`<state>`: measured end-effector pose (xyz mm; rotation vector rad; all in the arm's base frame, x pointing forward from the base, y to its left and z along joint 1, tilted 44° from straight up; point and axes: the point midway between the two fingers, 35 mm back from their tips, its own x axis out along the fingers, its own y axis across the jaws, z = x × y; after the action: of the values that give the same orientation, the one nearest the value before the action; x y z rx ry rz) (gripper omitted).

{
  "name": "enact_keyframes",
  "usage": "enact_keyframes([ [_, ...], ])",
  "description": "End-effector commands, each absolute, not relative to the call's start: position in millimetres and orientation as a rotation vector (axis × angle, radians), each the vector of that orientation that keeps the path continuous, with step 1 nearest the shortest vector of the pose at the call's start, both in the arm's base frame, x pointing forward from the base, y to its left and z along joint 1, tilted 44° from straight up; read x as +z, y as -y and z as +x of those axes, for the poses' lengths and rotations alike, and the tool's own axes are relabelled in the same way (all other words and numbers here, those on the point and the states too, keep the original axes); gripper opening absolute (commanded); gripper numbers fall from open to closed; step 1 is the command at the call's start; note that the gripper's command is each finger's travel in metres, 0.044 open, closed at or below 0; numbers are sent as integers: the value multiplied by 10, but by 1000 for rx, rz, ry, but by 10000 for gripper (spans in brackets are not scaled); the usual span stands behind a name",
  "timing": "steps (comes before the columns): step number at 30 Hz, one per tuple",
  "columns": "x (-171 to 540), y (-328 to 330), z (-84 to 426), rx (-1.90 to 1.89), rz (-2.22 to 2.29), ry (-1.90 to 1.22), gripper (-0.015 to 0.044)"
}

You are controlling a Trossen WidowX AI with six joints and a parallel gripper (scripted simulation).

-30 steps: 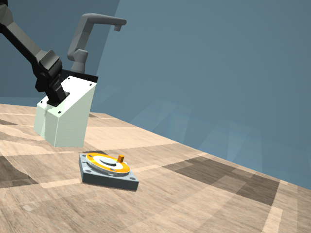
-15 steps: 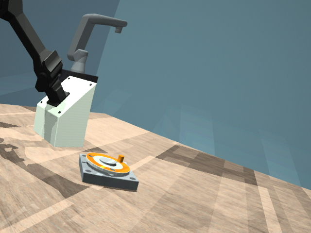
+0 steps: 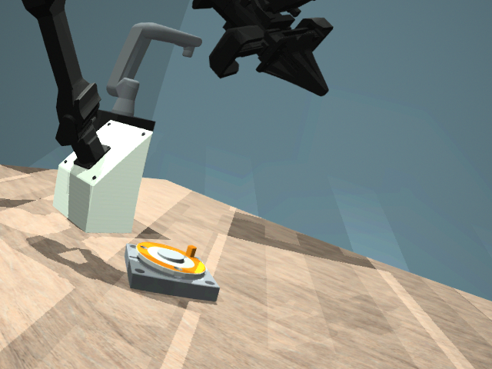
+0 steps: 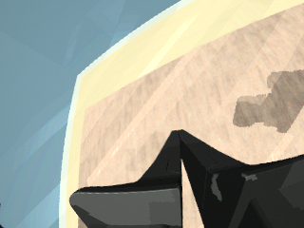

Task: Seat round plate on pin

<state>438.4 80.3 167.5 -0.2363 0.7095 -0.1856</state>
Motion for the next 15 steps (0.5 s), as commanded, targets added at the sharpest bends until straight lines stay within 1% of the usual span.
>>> enact_keyframes([
  [1,1128,-703,4200,-257,-264,-884,0],
  [3,697,-596,3979,-331,-297,-1036,0],
  [7,159,-395,3549,-464,-375,-1257,0],
  [9,69,-349,3450,-494,-396,-1301,0],
  [12,-213,-154,3032,-622,-499,-1464,0],
  [15,-261,-106,2931,-653,-528,-1500,0],
])
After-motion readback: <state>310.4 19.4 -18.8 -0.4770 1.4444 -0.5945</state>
